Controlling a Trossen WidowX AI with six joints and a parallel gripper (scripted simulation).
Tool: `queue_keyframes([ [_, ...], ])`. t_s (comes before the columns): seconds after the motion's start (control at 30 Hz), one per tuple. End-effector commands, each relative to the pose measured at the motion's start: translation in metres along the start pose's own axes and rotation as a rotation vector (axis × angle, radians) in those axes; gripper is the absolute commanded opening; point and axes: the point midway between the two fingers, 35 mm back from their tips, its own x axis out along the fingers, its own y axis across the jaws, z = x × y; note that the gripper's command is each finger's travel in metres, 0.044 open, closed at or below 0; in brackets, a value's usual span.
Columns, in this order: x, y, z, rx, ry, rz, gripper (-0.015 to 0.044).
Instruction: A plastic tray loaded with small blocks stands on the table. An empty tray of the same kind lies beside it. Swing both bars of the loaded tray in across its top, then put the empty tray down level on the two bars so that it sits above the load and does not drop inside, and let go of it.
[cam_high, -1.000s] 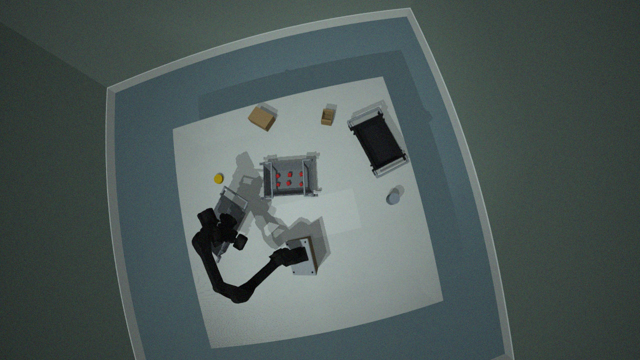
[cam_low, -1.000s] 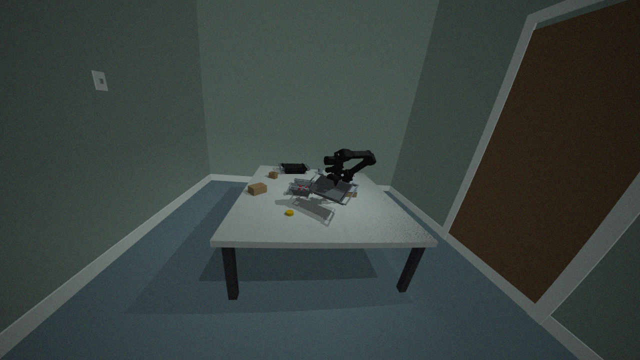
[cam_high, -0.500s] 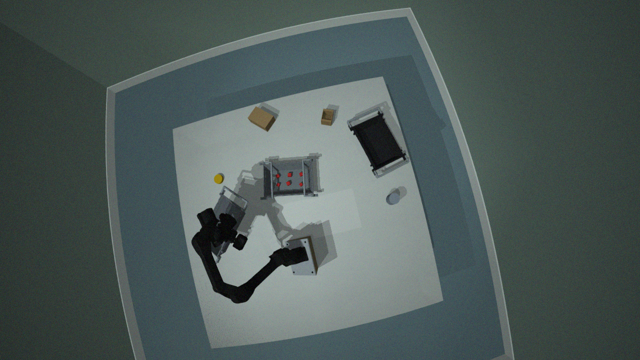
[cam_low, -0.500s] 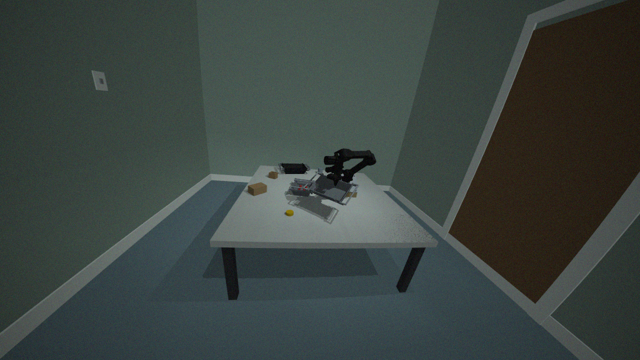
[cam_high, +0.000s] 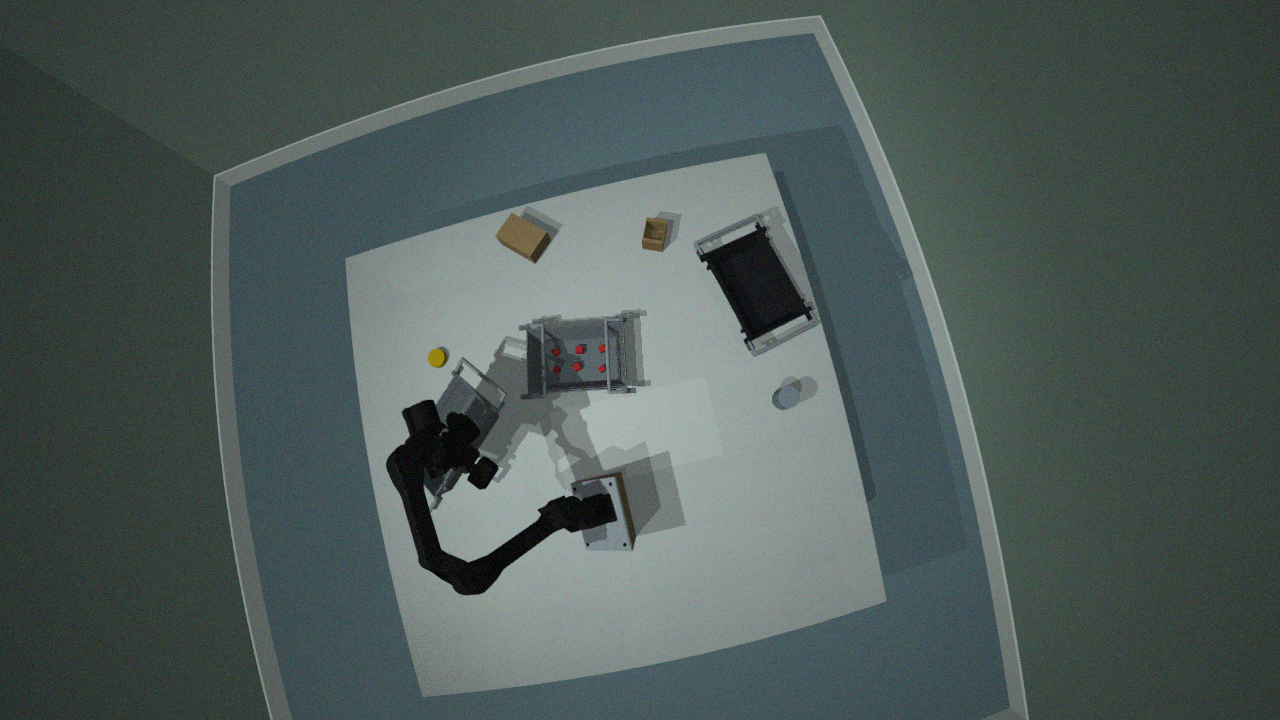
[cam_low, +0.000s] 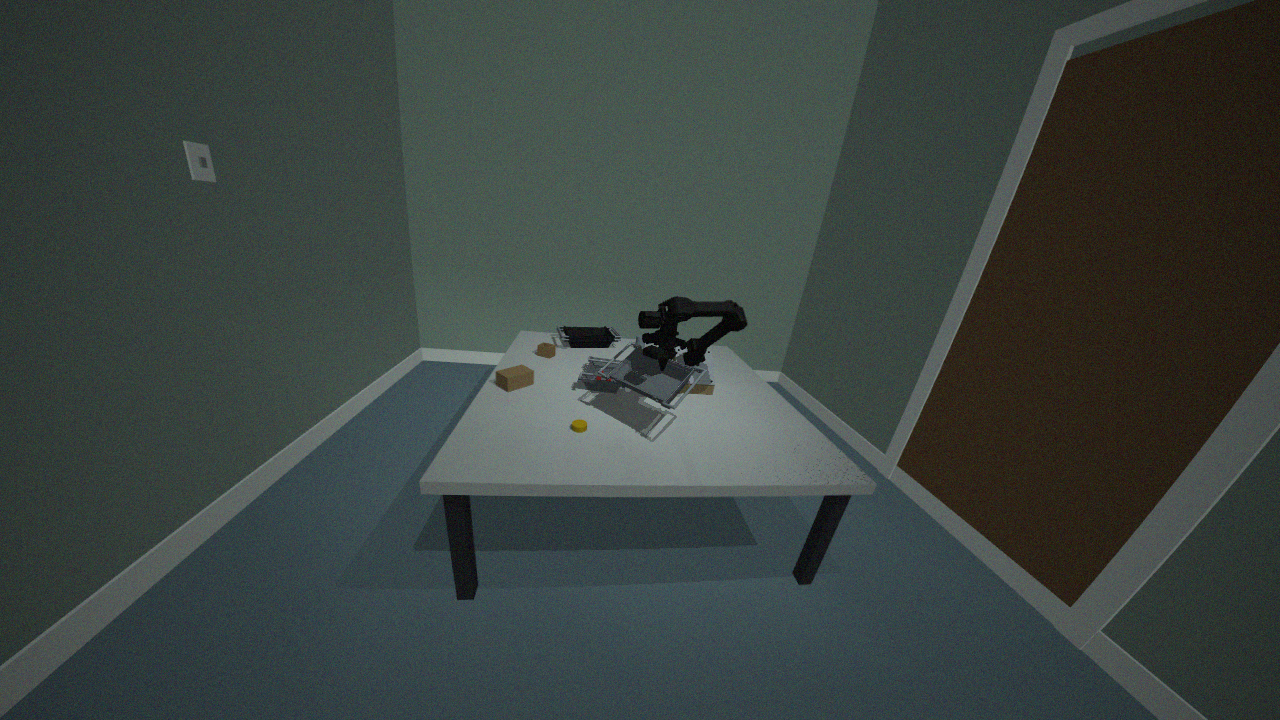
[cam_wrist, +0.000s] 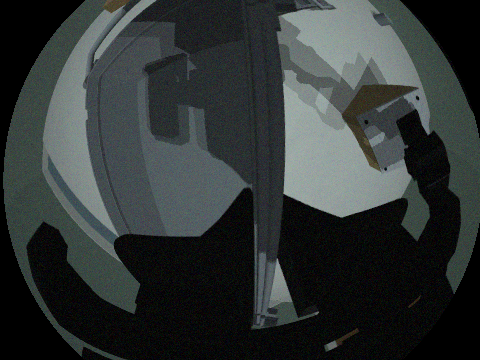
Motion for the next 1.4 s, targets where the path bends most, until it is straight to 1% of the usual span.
queue_keyframes([
  [0.0, -0.004, 0.007, 0.013, 0.039, -0.018, 0.017, 0.0],
  [0.7, -0.004, 0.011, 0.101, 0.317, -0.039, 0.004, 0.0],
  [1.37, -0.005, -0.012, 0.185, 0.581, -0.035, 0.005, 0.0],
])
